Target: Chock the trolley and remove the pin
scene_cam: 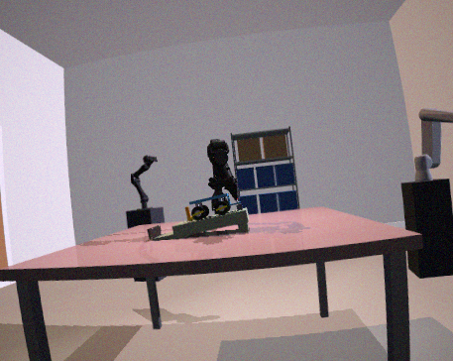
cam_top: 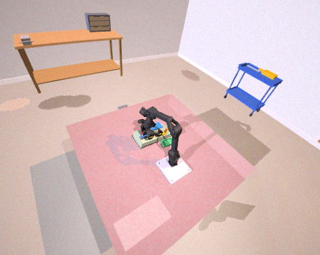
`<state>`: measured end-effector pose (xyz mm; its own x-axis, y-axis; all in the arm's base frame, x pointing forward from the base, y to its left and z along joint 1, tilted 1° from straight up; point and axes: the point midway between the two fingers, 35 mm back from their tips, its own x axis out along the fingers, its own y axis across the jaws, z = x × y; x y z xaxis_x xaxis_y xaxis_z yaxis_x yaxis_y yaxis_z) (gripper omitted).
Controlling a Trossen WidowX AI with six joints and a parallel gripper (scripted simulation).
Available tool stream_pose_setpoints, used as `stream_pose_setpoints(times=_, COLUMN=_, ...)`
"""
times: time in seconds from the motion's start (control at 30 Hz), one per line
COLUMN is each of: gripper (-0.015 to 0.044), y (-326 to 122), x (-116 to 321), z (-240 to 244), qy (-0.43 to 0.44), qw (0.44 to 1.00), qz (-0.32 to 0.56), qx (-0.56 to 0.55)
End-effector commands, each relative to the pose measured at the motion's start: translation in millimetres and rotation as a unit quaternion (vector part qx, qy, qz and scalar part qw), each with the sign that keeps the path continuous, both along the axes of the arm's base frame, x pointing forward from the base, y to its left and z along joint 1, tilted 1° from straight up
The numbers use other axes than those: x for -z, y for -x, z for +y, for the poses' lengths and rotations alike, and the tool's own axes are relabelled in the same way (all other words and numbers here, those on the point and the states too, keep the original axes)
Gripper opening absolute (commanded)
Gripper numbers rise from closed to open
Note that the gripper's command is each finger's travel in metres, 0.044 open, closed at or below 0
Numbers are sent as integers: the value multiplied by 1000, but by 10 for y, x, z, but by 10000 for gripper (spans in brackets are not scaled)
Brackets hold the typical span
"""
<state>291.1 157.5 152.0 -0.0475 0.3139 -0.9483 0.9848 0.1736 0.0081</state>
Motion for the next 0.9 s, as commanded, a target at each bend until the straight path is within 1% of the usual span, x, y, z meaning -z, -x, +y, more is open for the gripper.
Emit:
stream_pose_setpoints(times=0.0, gripper=0, y=-4, x=-12, z=-1, qy=0, qw=1000, qz=-1, qx=0)
stream_pose_setpoints(times=0.87, gripper=0, y=11, x=-190, z=-49, qy=0, qw=1000, qz=0, qx=1)
